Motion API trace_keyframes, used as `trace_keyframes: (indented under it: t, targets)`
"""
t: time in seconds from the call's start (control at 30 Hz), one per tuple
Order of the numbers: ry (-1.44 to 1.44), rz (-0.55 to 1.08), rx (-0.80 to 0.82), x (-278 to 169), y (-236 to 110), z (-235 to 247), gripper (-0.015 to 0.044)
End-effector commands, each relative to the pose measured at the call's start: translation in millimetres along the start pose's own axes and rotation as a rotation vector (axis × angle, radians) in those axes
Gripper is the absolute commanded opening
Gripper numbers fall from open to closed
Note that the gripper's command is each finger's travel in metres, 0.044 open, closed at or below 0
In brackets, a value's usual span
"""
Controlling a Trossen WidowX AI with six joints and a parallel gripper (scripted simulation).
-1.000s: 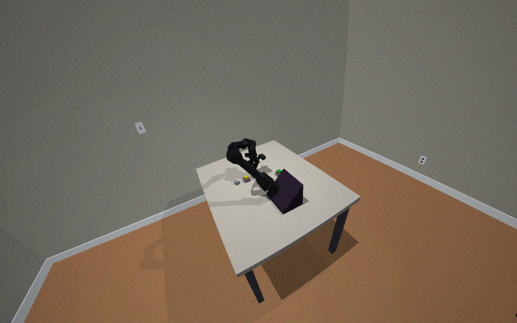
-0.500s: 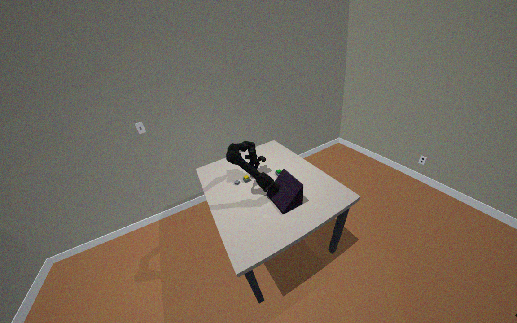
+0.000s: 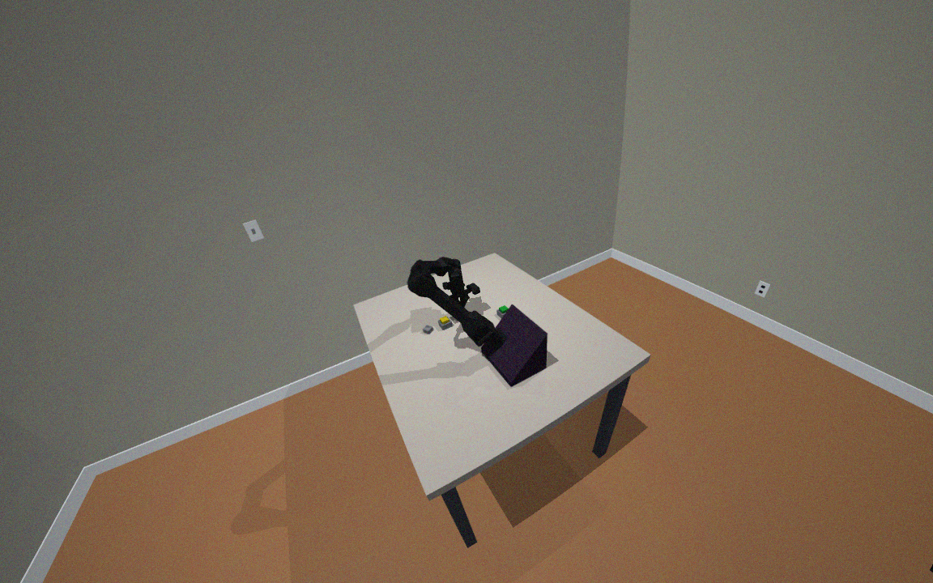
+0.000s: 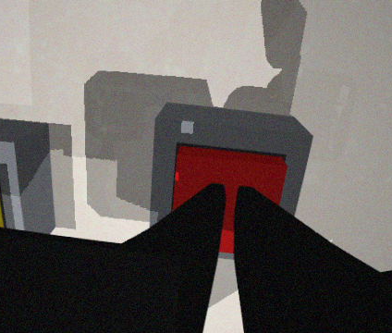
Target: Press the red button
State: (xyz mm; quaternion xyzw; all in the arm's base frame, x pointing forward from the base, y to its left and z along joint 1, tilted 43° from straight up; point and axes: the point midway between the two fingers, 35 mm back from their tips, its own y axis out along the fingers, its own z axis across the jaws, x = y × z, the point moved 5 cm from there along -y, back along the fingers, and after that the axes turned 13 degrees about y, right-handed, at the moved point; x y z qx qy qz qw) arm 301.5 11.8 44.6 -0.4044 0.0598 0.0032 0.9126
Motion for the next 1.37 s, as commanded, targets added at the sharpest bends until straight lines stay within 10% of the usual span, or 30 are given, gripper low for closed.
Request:
trace_keyframes:
  t: [0.0,0.67,1.13,1.33]
  targets:
    - [0.011,0.010,0.007,-2.6,2.8,-0.5,0.0020]
    - [0.011,0.010,0.005,-2.1,-31.0,-1.0,0.0020]
    - [0.013,0.013,0.011,-94.7,-94.5,173.4,0.0387]
    - [0.013,0.014,0.011,-96.3,-95.1,174.7,0.0400]
